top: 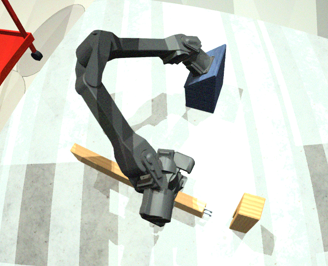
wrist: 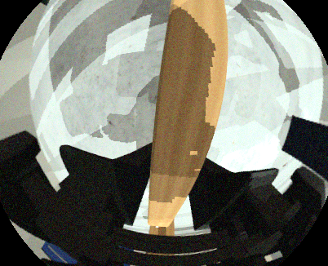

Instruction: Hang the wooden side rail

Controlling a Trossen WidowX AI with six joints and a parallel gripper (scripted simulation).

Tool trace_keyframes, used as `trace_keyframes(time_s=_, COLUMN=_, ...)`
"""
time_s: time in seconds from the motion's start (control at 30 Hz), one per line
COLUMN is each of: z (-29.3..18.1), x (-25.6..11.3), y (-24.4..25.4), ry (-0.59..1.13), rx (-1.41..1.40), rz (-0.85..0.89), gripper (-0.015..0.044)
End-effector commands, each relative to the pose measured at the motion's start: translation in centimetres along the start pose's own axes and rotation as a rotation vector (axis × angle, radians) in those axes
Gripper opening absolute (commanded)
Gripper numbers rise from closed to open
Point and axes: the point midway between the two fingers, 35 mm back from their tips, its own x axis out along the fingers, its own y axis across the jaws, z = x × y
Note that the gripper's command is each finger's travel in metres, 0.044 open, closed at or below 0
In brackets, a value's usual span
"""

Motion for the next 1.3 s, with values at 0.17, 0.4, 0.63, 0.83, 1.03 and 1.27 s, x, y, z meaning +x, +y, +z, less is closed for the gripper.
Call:
trace_keyframes(time_s=0.17, z=0.12, x=-0.02, y=0.11, ry=-0.004, rx=-0.084, rz=0.0, gripper=0.0)
trace_keyframes(time_s=0.4, z=0.07, x=-0.02, y=0.13, ry=0.001, rx=-0.075, rz=0.002, gripper=0.0)
trace_keyframes(time_s=0.63, z=0.07, x=-0.02, y=0.13, ry=0.001, rx=-0.075, rz=0.002, gripper=0.0)
trace_keyframes(time_s=0.83, z=0.07, x=-0.07, y=0.13, ry=-0.004, rx=-0.105, rz=0.0, gripper=0.0)
trace_keyframes(time_s=1.03, z=0.06, x=-0.17, y=0.13, ry=-0.004, rx=-0.105, rz=0.0, gripper=0.0)
trace_keyframes(time_s=1.27, z=0.06, x=-0.29, y=0.13, ry=-0.004, rx=-0.105, rz=0.0, gripper=0.0)
